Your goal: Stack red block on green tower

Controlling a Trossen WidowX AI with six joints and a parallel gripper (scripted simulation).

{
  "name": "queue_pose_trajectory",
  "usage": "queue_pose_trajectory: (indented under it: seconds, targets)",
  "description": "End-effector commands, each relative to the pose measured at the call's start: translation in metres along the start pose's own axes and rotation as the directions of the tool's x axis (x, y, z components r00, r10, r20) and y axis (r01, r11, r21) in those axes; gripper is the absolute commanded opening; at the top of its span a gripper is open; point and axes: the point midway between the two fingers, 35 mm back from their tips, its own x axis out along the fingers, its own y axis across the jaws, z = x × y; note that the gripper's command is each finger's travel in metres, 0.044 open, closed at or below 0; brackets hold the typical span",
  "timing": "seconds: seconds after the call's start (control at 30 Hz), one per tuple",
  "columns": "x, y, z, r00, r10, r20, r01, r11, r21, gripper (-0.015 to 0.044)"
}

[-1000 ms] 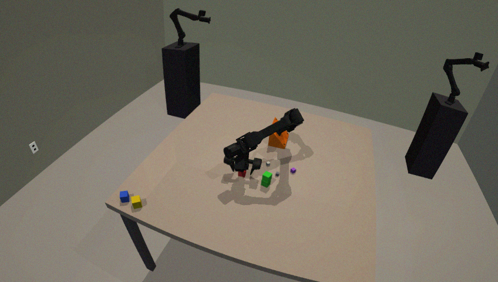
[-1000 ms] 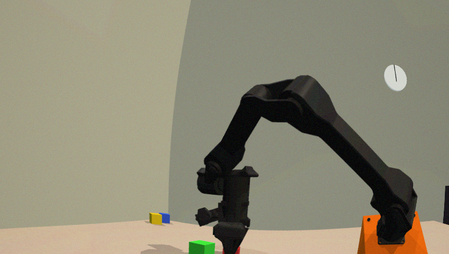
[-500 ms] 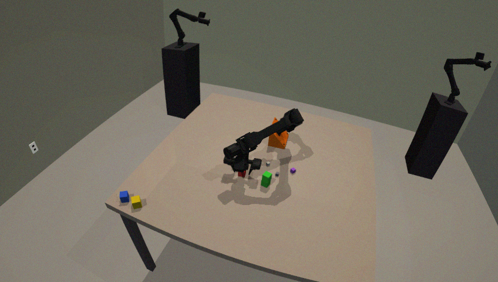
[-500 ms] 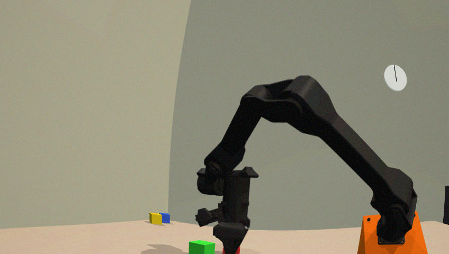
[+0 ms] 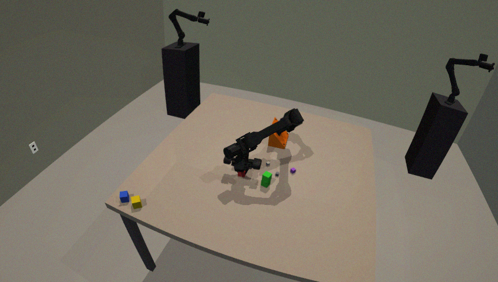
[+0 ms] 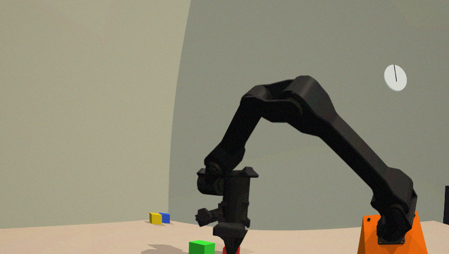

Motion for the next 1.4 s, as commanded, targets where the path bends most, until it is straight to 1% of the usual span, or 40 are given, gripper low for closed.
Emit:
queue_pose_trajectory:
  seconds: [0.0, 0.03, 0.77, 1.1, 1.37]
  targets:
    - [-0.007, 0.0, 0.001, 1.0, 0.002, 0.004, -0.002, 1.0, 0.003, 0.0026]
    - [-0.012, 0.0, 0.001, 1.0, 0.002, 0.004, -0.002, 1.0, 0.003, 0.0]
    - [-0.115, -0.001, -0.001, 1.0, -0.002, 0.003, 0.002, 1.0, 0.004, 0.0]
    - [-0.118, 0.005, 0.003, 1.0, -0.003, 0.003, 0.003, 1.0, 0.004, 0.0]
    - [-0.12, 0.071, 0.029, 1.0, -0.005, 0.004, 0.005, 1.0, 0.005, 0.0]
